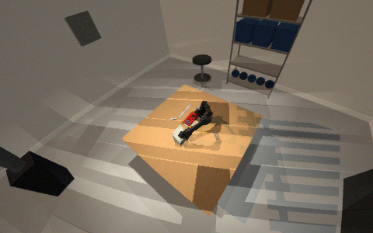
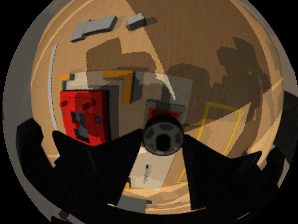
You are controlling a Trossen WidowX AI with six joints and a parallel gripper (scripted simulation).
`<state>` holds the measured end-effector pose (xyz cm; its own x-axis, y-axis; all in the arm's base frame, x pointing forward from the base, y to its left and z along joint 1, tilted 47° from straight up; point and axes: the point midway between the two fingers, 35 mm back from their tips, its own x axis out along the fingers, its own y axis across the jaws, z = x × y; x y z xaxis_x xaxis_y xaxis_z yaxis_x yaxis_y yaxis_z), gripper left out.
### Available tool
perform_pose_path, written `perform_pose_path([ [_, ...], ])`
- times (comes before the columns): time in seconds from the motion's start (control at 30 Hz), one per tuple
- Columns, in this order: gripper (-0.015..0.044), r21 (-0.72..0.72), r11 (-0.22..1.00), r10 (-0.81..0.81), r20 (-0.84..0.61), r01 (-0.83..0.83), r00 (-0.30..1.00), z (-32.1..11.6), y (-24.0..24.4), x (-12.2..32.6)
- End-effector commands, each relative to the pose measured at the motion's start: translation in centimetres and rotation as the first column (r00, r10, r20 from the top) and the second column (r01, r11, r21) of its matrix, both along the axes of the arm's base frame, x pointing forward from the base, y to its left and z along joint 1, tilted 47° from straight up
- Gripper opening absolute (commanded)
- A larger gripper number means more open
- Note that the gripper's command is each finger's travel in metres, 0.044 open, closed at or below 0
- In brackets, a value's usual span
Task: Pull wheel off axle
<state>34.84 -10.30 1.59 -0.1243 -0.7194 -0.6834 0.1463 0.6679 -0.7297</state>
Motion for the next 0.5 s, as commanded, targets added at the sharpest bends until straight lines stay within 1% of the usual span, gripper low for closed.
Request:
perform_pose_path([
  [0.0,0.0000,0.001,1.000,-0.001,0.005,0.001,1.000,0.21,0.26,0.08],
  [0.47,0.0000,0.000,1.000,0.000,0.005,0.000,1.000,0.51,0.60,0.15],
])
